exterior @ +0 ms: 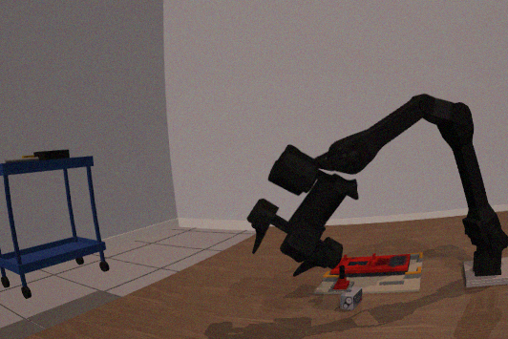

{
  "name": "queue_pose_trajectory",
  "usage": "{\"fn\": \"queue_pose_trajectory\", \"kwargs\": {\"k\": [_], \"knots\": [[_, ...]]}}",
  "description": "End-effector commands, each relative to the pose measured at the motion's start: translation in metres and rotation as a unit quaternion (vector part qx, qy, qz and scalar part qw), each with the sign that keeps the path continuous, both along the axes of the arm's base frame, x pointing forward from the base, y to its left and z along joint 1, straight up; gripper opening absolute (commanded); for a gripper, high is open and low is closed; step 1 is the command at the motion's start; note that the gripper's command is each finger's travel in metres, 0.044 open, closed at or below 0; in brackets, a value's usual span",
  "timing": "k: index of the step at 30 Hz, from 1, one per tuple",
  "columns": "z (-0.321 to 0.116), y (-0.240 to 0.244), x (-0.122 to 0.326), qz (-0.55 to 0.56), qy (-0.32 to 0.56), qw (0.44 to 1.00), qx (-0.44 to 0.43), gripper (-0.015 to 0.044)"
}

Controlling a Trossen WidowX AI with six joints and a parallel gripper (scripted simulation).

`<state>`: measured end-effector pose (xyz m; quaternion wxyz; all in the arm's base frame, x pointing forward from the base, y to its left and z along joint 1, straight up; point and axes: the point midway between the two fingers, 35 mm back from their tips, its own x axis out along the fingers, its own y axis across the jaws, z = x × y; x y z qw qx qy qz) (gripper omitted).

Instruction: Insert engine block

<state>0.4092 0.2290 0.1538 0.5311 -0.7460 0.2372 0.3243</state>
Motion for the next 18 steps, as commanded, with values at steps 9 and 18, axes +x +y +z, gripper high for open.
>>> {"fn": "queue_pose_trajectory", "kwargs": {"k": [9,18], "knots": [[-0.012,-0.027,-0.023,0.148,0.099,0.978,-0.109,0.044],[-0.021,-0.046,-0.047,0.26,0.172,0.937,-0.159,0.044]]}}
